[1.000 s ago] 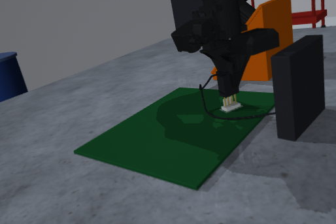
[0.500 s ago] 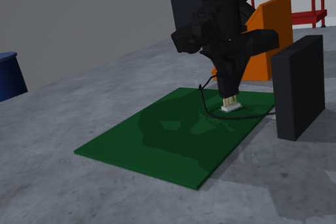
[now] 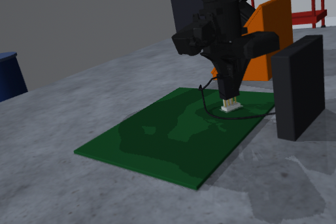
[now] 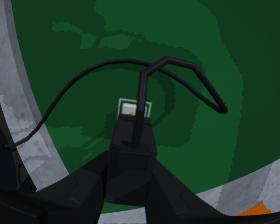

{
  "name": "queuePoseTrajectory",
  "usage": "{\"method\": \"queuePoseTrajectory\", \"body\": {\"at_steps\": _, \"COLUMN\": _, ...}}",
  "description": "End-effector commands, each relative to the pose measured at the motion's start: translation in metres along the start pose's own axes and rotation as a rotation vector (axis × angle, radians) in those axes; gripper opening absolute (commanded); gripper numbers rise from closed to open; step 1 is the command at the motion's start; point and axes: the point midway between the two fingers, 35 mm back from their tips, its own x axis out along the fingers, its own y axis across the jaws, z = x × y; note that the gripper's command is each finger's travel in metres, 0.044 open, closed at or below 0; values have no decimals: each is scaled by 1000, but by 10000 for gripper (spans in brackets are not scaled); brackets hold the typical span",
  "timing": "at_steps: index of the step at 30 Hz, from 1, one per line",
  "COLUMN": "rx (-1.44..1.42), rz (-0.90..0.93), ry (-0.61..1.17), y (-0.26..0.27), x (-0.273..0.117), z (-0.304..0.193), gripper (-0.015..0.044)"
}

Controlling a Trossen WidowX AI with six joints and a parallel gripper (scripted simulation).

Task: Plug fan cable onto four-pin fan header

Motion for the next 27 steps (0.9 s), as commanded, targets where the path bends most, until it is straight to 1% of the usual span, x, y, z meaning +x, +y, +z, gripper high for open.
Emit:
{"method": "queuePoseTrajectory", "body": {"at_steps": 1, "rx": -5, "rz": -1, "ry": -4, "y": 0, "x": 1, "z": 0, "gripper": 0}}
{"method": "queuePoseTrajectory", "body": {"at_steps": 27, "rx": -5, "rz": -2, "ry": -4, "y": 0, "x": 15, "z": 0, "gripper": 0}}
